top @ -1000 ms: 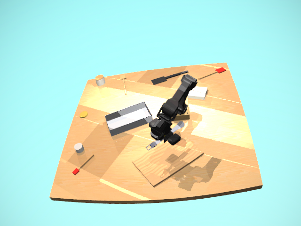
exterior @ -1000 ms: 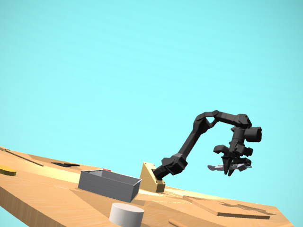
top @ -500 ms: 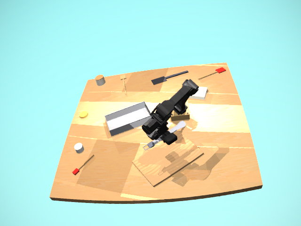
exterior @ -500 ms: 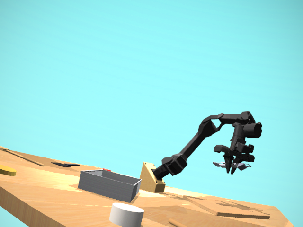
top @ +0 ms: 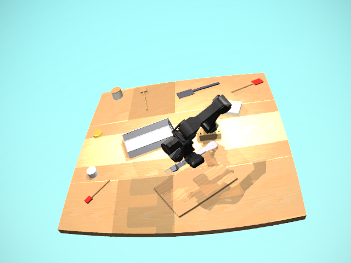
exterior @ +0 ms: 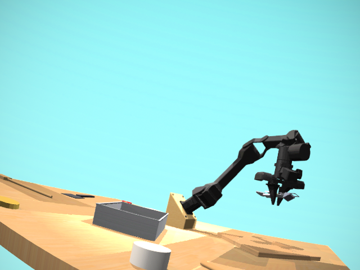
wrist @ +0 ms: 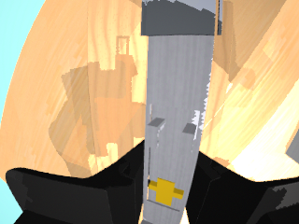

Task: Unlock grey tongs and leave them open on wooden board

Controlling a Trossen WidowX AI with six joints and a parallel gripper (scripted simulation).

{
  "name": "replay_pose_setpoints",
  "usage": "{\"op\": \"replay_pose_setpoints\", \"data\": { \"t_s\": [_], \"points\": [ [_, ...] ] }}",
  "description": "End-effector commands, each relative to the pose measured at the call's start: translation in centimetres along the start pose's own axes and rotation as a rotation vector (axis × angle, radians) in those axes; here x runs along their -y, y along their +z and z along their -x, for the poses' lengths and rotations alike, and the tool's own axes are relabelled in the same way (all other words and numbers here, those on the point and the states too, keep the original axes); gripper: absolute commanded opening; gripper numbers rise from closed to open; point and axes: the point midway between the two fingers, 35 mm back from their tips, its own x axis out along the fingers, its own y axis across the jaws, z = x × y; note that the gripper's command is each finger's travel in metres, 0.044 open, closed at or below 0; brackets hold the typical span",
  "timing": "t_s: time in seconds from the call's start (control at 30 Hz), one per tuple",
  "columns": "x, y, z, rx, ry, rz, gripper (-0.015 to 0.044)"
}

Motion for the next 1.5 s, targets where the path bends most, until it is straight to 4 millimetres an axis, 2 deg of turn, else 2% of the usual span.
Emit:
{"op": "replay_pose_setpoints", "data": {
  "t_s": [0.0,1.47],
  "points": [
    [-0.1,0.1,-0.2,0.001,0.006,0.005,-0.0150],
    [0.2,0.8,-7.2,-0.001,0.003,0.005,-0.0150]
  ]
}}
